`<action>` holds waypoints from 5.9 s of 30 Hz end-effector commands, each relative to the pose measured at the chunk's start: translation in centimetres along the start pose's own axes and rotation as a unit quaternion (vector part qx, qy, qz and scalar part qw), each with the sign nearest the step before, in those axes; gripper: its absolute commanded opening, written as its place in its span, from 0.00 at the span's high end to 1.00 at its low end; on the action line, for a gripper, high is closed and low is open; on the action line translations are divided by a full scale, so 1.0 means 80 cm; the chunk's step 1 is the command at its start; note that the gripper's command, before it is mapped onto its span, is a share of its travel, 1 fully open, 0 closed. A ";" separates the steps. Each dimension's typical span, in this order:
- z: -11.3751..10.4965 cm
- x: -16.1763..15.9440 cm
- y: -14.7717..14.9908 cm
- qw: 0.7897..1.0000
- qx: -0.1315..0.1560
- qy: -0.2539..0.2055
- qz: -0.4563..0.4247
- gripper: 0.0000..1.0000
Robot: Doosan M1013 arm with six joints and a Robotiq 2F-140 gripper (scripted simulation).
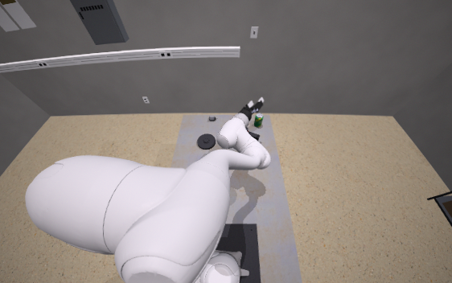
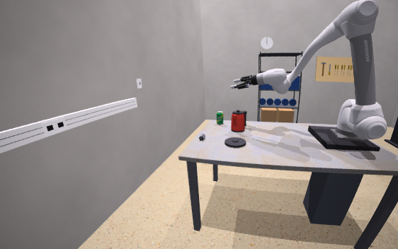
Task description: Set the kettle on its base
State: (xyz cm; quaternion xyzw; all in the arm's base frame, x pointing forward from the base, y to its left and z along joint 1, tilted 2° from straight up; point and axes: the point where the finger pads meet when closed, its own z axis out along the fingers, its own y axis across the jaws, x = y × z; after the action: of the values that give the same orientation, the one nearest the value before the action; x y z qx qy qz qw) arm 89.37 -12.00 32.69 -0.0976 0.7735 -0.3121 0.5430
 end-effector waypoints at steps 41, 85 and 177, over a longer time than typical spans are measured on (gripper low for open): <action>-0.080 0.110 -0.199 0.678 0.323 0.108 0.651 0.48; -0.281 0.108 0.007 0.027 0.520 0.266 0.811 0.48; -0.083 0.013 -0.083 0.142 0.346 0.183 0.909 0.48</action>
State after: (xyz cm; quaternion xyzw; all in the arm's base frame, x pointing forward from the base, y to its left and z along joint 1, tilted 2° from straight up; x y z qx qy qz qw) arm 78.65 -12.96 35.73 0.9565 0.1519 0.1374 0.2078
